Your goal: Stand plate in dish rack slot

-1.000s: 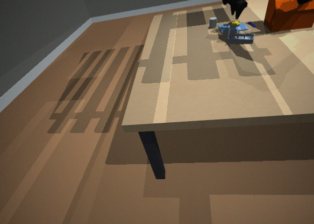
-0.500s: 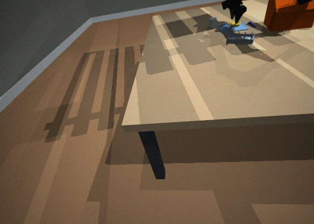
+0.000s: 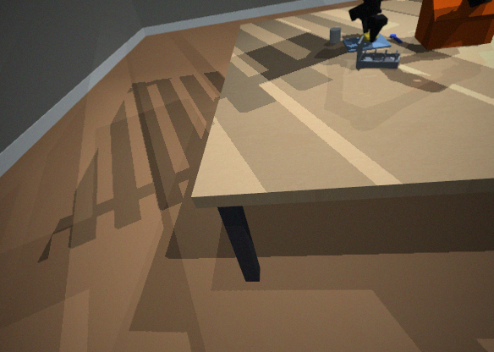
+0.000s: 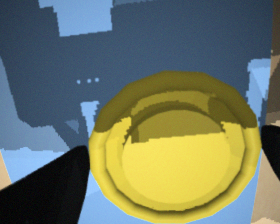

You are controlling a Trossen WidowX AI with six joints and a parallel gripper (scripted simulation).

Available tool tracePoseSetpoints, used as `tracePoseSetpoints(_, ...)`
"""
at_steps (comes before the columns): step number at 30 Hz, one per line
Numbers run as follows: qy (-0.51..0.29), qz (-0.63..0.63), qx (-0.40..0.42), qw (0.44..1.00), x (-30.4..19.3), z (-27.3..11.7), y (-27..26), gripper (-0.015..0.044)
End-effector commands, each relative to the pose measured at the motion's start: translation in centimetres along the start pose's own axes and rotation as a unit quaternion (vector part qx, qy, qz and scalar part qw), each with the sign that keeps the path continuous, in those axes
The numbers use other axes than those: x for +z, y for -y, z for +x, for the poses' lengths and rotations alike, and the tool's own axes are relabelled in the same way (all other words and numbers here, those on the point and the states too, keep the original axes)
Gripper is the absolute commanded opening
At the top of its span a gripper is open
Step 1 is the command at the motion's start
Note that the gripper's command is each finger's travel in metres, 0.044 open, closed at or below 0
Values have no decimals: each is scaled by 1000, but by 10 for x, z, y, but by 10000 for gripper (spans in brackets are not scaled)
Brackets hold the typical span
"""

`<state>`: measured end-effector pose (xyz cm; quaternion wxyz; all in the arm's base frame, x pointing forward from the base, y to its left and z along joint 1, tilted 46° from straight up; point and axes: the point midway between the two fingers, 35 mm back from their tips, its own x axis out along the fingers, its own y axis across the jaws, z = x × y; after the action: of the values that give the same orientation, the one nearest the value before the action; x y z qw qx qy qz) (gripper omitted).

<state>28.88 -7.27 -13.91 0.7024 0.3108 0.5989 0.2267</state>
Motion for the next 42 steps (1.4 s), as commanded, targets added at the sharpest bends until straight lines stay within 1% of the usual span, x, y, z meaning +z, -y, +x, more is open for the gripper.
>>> tracePoseSetpoints(1,1,3,3,1000,-1,2,-1,393)
tracePoseSetpoints(4,1,3,3,1000,-1,2,-1,393)
tracePoseSetpoints(15,1,3,3,1000,-1,2,-1,320)
tracePoseSetpoints(19,1,4,1,1000,2,-7,1,215)
tracePoseSetpoints(27,1,4,-5,1000,10,-58,8,5)
tracePoseSetpoints(36,1,5,-5,1000,9,-119,10,0)
tracePoseSetpoints(42,0,4,-3,1000,10,-149,10,0)
